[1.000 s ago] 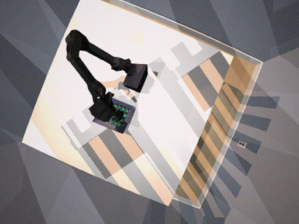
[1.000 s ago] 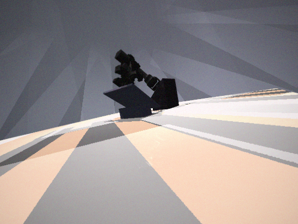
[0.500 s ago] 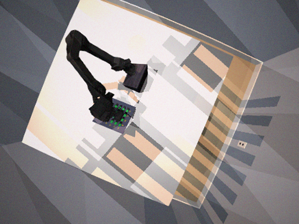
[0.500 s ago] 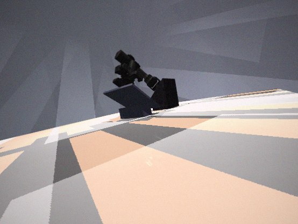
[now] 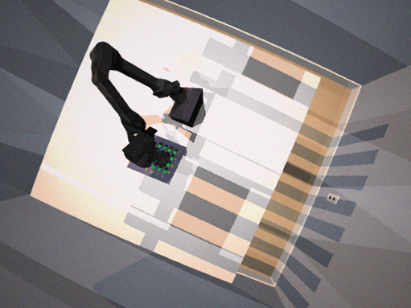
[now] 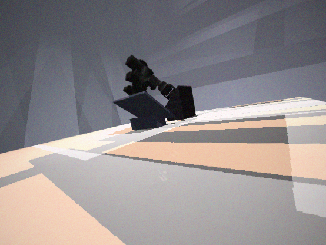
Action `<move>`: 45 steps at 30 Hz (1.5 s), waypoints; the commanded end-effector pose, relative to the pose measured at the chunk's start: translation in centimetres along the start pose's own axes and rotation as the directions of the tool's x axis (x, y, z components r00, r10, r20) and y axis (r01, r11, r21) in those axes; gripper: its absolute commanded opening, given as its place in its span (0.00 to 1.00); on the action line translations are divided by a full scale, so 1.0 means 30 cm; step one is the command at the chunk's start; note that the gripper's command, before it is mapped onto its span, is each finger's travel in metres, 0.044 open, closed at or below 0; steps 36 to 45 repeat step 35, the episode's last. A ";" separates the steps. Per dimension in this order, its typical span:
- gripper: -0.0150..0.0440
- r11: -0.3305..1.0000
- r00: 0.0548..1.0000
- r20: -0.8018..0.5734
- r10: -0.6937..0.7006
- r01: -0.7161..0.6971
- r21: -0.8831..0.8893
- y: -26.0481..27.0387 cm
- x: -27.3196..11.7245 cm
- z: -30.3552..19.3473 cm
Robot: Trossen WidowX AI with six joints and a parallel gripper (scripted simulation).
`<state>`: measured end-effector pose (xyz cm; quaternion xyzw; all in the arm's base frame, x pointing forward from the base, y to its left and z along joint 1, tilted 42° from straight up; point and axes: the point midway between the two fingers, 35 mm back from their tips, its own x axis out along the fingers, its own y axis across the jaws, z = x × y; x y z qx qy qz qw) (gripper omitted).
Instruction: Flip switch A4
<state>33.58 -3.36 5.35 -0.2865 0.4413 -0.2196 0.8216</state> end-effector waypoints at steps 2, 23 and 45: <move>0.25 1.000 1.000 -0.006 0.003 -0.003 -0.007 0.004 0.009 -0.006; 0.25 1.000 0.999 -0.038 0.010 -0.010 -0.008 0.146 -0.241 -0.159; 0.25 1.000 0.999 -0.037 0.009 -0.010 -0.008 0.151 -0.242 -0.167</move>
